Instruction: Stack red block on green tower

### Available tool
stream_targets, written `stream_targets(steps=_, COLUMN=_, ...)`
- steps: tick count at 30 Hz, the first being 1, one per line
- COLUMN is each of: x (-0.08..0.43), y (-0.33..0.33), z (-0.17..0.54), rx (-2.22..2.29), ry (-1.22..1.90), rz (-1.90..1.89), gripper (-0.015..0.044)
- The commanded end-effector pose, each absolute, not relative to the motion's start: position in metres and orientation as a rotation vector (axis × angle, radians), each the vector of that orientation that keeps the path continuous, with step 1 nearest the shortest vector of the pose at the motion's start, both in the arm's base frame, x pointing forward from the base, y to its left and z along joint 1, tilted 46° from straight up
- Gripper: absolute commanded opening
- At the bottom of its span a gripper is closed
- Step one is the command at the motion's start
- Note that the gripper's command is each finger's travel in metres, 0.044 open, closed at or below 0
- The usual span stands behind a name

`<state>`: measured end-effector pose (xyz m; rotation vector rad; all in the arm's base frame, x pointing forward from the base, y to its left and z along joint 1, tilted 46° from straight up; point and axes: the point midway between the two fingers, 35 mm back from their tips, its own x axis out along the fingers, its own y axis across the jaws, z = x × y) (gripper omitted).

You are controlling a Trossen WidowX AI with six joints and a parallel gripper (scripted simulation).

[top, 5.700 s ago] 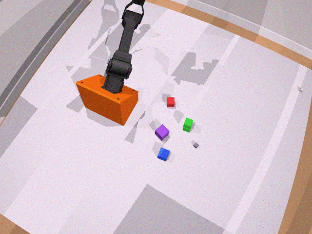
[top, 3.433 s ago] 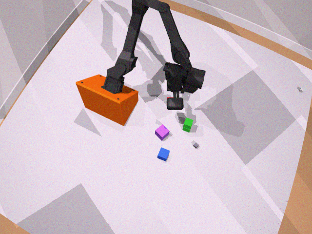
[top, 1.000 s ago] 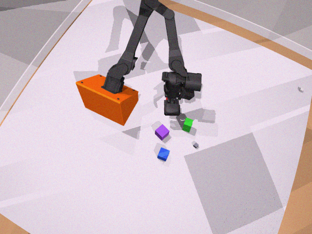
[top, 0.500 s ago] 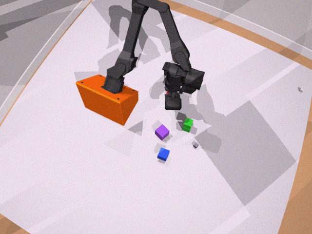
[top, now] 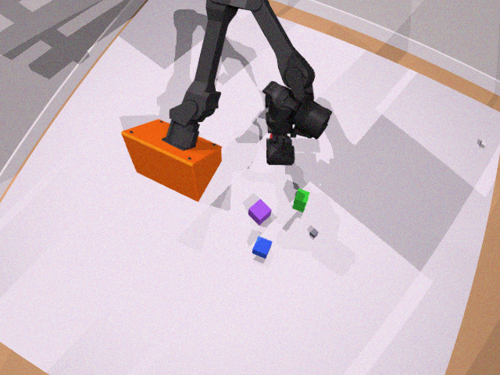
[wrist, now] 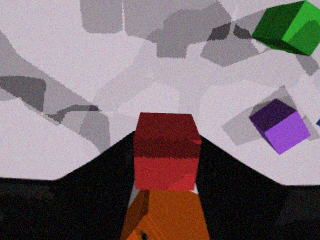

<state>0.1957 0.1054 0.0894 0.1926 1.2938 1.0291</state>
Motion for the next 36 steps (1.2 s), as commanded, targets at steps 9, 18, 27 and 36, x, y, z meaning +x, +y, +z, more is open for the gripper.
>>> stream_targets(steps=9, x=0.198, y=0.1, z=0.095, rx=0.183, ry=1.285, rz=1.031, gripper=0.0)
stream_targets(steps=18, x=0.232, y=0.091, z=0.087, rx=0.18, ry=1.283, rz=1.029, gripper=0.0)
stream_targets(steps=27, x=0.265, y=0.081, z=0.074, rx=0.179, ry=1.282, rz=1.029, gripper=0.0)
stream_targets(steps=36, x=0.297, y=0.068, z=0.055, rx=0.177, ry=1.28, rz=1.029, gripper=0.0)
